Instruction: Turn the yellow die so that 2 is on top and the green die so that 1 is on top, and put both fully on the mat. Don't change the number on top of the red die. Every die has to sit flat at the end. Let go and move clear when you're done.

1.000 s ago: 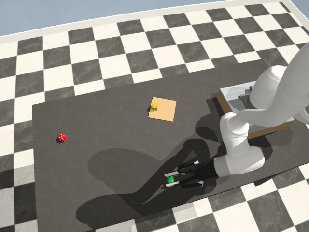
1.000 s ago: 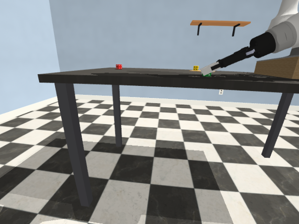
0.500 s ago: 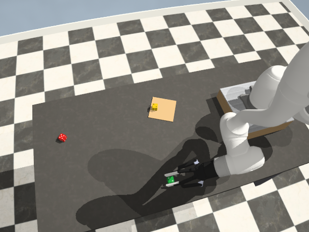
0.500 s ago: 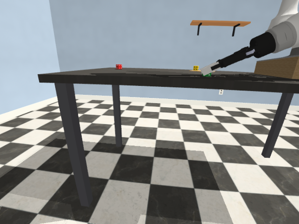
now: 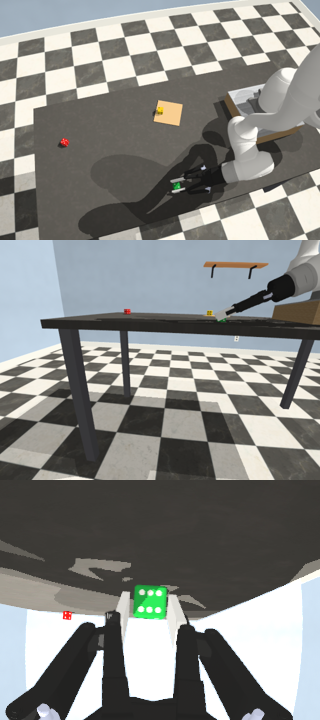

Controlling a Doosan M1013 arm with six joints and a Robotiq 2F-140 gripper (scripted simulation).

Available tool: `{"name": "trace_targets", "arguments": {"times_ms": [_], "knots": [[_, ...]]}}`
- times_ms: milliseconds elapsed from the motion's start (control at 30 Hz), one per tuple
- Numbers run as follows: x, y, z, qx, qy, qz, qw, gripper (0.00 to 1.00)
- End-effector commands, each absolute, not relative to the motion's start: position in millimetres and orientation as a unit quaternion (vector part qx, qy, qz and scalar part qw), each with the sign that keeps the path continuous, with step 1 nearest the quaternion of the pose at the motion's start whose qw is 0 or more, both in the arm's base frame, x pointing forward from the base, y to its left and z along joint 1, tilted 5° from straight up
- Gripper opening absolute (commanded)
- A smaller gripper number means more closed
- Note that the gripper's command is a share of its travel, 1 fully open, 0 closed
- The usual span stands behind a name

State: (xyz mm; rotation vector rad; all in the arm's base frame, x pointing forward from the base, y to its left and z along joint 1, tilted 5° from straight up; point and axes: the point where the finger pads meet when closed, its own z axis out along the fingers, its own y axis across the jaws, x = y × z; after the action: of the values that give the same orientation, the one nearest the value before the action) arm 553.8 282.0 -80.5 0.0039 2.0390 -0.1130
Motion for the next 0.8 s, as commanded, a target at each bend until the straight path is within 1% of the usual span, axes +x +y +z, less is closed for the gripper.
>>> {"name": "trace_targets", "arguments": {"times_ms": [0,367,767], "knots": [[554,282,-80,0.002,0.851,-0.047,0.522,0.35],[552,282,-80,0.002,0.851,-0.047,0.522,0.35],[524,285,-65,0.002,0.851,-0.047,0.522,0.35]]}}
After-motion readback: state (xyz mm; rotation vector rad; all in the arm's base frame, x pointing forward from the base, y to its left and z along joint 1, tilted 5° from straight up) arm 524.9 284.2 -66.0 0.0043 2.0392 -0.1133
